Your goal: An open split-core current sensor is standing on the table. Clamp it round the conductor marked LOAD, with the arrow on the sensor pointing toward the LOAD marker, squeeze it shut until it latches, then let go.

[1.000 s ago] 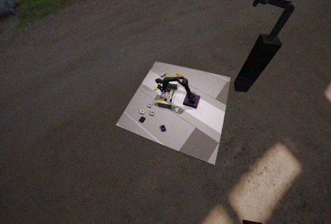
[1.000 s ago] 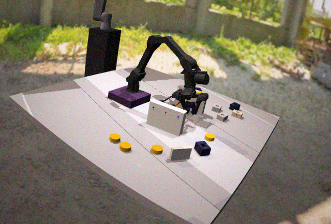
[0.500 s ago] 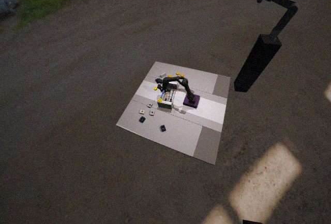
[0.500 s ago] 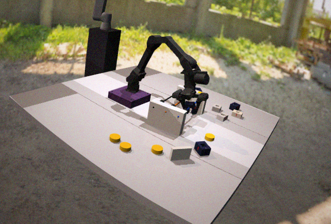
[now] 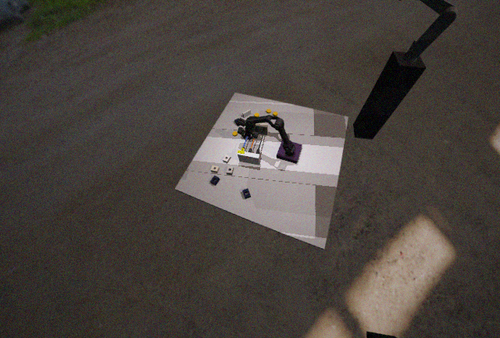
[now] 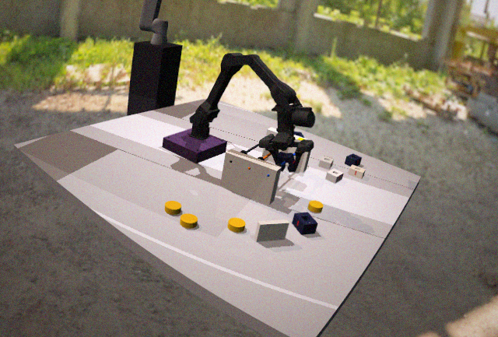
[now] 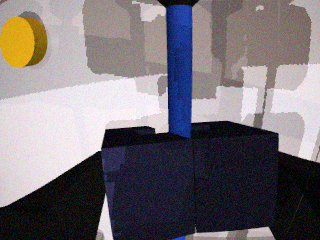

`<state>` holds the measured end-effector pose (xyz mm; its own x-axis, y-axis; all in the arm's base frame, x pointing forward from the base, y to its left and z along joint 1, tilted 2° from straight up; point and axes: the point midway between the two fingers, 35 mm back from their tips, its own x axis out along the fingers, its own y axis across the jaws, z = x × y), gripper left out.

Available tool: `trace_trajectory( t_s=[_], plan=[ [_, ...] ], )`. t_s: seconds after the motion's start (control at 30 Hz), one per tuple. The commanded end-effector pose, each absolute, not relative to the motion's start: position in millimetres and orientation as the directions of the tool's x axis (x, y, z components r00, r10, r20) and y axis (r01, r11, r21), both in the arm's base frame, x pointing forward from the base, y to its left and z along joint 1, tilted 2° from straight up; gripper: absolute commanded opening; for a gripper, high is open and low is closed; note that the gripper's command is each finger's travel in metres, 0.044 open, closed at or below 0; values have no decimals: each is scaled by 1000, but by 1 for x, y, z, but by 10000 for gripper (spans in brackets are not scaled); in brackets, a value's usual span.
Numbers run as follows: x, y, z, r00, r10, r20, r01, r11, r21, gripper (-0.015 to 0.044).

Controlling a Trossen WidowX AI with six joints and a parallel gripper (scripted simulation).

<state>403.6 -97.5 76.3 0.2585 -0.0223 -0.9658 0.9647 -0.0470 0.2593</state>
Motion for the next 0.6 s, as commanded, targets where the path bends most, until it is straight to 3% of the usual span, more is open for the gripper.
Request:
trace_trajectory(
  t_s=[0.0,0.53,0.57],
  plan=[
    [404,-98,77,263,-25,-965,963,-48,264,0],
    [404,-98,77,263,-25,-965,963,-48,264,0],
    [404,-98,76,258,-22,-966,965,-47,259,26]
  ],
)
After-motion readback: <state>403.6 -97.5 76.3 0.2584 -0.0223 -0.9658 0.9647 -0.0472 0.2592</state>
